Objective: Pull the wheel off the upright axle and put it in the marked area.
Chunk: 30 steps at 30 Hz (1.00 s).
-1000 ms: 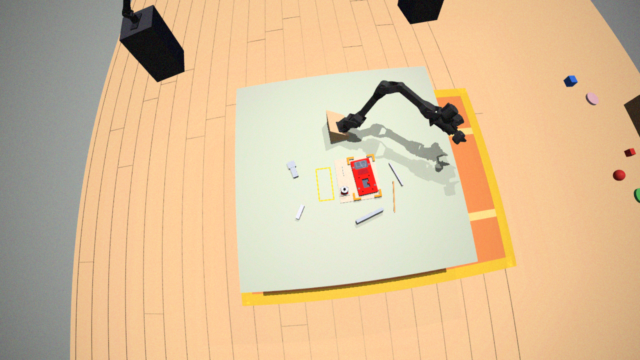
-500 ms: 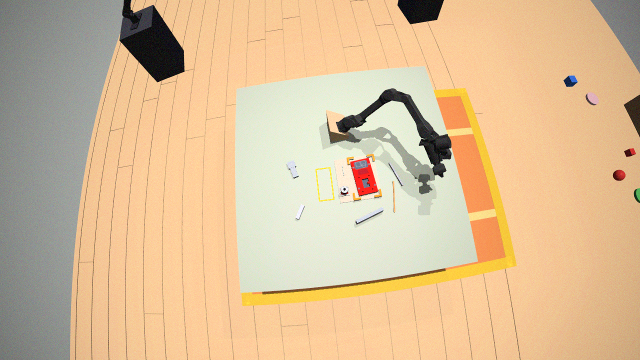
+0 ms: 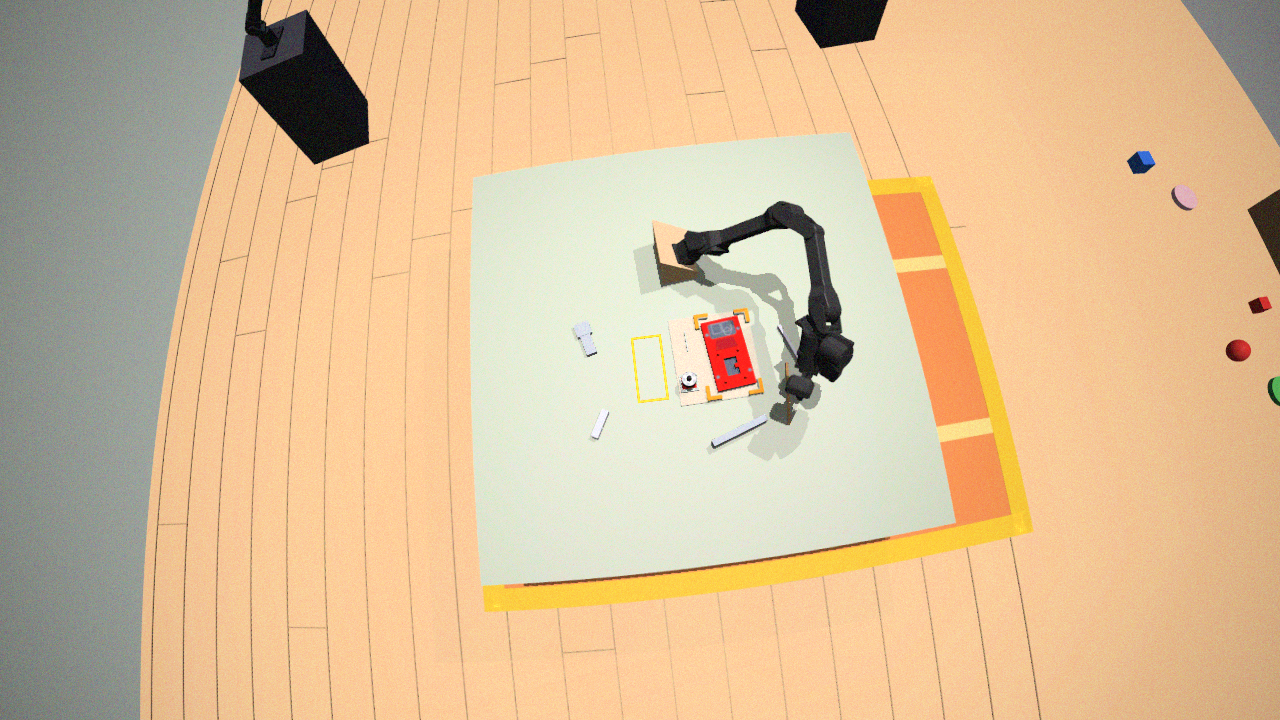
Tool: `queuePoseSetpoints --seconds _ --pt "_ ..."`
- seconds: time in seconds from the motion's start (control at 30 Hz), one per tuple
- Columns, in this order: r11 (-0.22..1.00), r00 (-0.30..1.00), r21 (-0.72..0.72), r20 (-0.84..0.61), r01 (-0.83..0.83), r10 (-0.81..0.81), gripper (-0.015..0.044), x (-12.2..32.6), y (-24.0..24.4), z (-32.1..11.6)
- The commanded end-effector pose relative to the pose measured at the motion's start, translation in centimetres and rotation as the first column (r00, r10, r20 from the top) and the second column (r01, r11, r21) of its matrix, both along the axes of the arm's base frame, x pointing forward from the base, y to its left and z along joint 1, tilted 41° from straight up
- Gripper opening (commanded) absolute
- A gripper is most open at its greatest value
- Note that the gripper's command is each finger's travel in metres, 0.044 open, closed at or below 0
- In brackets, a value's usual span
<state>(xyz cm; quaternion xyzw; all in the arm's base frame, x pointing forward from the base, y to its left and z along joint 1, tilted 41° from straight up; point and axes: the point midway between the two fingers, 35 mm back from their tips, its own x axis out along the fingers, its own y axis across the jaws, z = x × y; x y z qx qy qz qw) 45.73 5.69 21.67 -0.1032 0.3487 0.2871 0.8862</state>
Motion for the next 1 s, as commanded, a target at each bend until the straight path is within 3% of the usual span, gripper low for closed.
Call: queuePoseSetpoints --seconds 0.0,0.23,0.5,0.97 --pt "0.995 0.974 0.031 -0.208 0.095 -0.086 0.0300 -0.9 -5.2 -5.1" --pt "0.957 0.835 0.098 -0.518 0.272 -0.185 0.0300 -4.5 -12.2 -11.9" --pt "0.822 0.550 0.192 -0.818 0.536 -0.167 0.0300 -11.5 -18.6 -17.8" --pt "0.810 0.532 0.197 -0.832 0.552 -0.160 0.0300 -11.8 -19.6 -18.6"
